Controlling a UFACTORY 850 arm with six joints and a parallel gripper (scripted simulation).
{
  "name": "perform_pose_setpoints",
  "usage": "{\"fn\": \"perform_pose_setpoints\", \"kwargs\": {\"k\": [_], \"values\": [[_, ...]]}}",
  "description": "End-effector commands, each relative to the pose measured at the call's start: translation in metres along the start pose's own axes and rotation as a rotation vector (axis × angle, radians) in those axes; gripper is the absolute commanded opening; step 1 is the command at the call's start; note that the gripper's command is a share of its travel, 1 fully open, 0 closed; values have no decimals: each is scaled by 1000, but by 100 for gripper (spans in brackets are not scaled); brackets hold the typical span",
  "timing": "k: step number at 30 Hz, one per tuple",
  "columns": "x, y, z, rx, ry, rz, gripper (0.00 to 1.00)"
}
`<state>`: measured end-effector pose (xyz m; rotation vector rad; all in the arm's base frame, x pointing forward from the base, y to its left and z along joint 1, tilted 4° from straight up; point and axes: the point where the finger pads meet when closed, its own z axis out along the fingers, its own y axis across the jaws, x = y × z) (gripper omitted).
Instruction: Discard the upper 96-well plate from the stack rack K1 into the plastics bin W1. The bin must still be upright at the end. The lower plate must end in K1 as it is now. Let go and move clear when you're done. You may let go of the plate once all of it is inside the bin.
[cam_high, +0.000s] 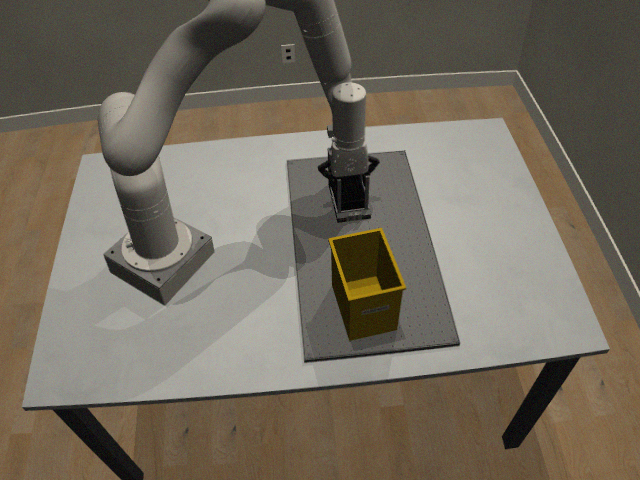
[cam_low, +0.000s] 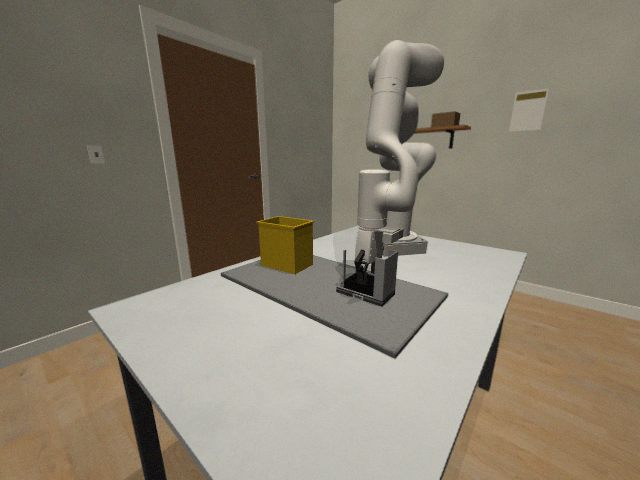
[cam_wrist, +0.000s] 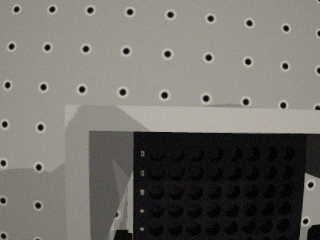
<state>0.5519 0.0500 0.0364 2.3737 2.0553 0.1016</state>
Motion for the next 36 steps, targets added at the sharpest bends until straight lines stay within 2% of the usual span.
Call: {"fn": "perform_pose_setpoints", "kwargs": {"k": [1, 17, 32, 33, 36], "values": [[0, 1, 1, -2, 0, 0, 100], [0, 1, 10, -2, 0, 0, 100], [0, 1, 10, -2, 0, 0, 100], [0, 1, 10, -2, 0, 0, 0], [0, 1, 10, -2, 1, 0, 0]]}}
